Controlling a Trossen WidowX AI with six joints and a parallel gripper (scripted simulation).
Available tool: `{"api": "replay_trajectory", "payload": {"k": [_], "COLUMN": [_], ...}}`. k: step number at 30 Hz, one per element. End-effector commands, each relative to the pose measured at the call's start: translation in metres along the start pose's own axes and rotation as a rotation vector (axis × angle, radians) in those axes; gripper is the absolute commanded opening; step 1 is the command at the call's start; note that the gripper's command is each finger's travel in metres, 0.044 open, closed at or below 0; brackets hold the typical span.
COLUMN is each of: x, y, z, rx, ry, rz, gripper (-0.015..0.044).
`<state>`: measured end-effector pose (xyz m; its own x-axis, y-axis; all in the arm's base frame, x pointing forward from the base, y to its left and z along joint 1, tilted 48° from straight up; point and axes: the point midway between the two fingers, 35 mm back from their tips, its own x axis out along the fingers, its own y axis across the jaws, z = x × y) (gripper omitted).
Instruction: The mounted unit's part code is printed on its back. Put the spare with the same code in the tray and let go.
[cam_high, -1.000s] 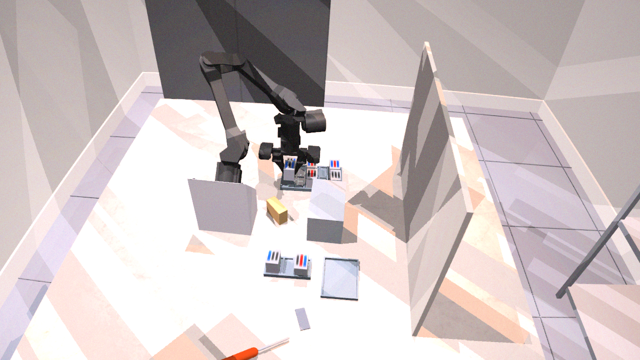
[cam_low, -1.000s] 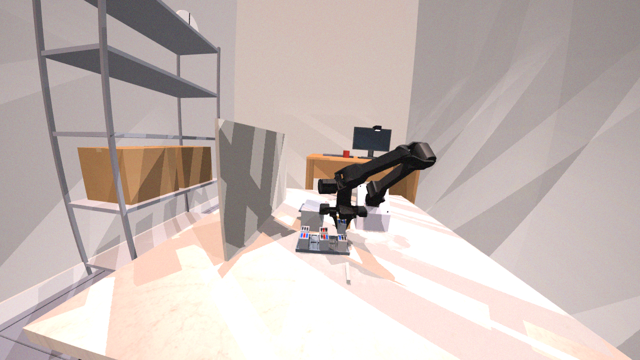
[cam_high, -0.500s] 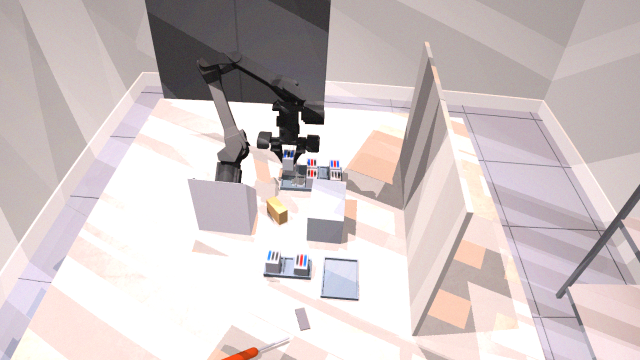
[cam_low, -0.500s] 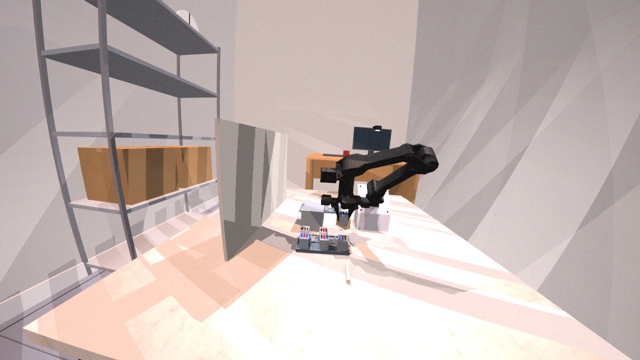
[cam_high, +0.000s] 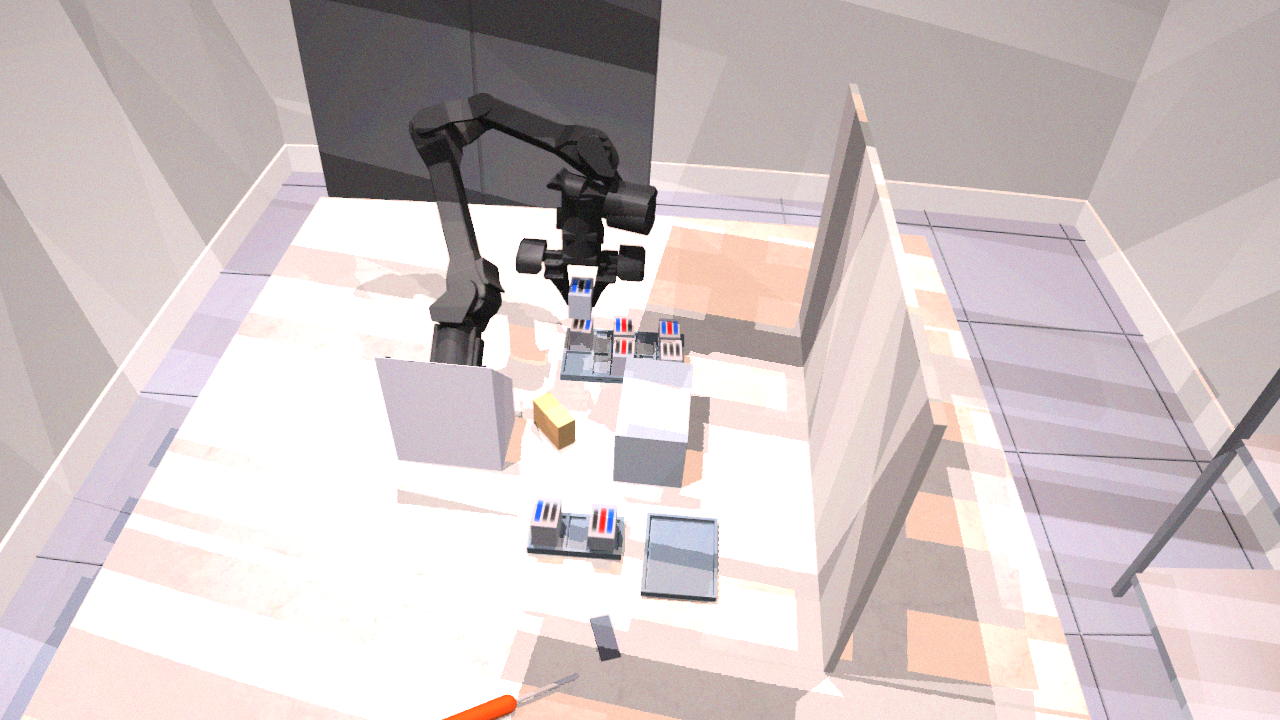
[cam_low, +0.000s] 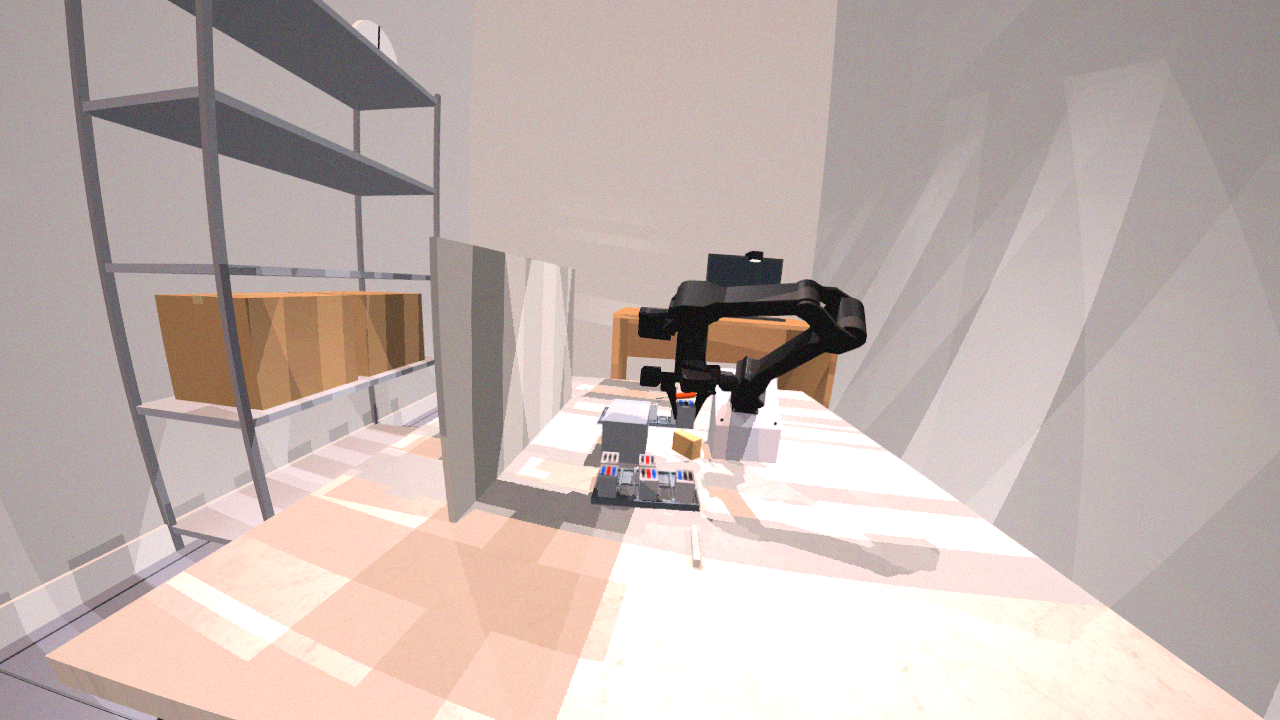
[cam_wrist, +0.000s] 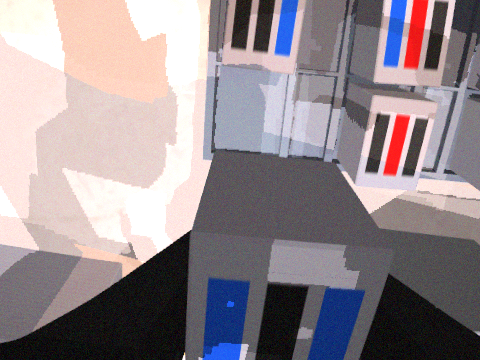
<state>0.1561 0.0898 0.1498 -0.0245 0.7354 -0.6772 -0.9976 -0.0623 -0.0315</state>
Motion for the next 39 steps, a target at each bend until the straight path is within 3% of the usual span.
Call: {"api": "replay_trajectory", "payload": {"k": [1,16,39], "x": [-0.015,-0.04,-0.058], "y": [-0.001,-0.031,-0.091], "z": [0.0,-0.014,-0.089], "rx": [-0.008,-0.009,0.05], "ry": [-0.004,-0.006,0.049], "rz": [0.001,-0.002,0.046], "gripper": [0.0,0.0,0.0]}}
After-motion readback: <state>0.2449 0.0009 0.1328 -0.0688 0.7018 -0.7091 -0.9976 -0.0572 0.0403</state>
